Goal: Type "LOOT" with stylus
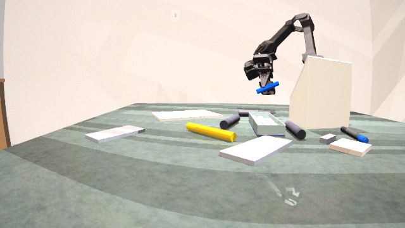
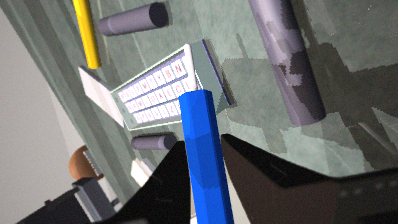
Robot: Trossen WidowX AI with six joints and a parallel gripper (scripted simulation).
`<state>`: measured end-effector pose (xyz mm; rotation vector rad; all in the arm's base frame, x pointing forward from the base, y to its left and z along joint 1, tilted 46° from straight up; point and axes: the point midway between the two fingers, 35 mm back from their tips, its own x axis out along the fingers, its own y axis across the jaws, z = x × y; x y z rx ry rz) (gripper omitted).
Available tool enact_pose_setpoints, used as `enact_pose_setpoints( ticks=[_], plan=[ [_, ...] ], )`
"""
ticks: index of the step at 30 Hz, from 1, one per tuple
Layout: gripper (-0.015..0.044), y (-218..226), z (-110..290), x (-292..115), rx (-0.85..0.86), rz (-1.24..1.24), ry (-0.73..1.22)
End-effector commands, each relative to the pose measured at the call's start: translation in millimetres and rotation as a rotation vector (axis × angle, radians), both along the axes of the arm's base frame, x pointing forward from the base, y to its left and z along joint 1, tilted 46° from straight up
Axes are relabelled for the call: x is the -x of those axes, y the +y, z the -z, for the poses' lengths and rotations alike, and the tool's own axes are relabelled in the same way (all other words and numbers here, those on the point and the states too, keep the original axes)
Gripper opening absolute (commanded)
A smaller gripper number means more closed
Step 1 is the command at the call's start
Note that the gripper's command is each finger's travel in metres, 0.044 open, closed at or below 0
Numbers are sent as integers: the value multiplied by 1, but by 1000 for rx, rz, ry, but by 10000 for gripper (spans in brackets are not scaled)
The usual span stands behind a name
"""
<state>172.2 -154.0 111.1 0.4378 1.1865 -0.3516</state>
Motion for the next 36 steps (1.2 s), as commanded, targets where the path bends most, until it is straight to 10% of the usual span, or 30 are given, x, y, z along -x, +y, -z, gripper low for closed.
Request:
enact_pose_setpoints(
  ticks=[1, 36],
  plan=[
    [0, 2, 4, -8, -50, 20, 40],
    [0, 52, 58, -93, -278, 163, 497]
  ],
)
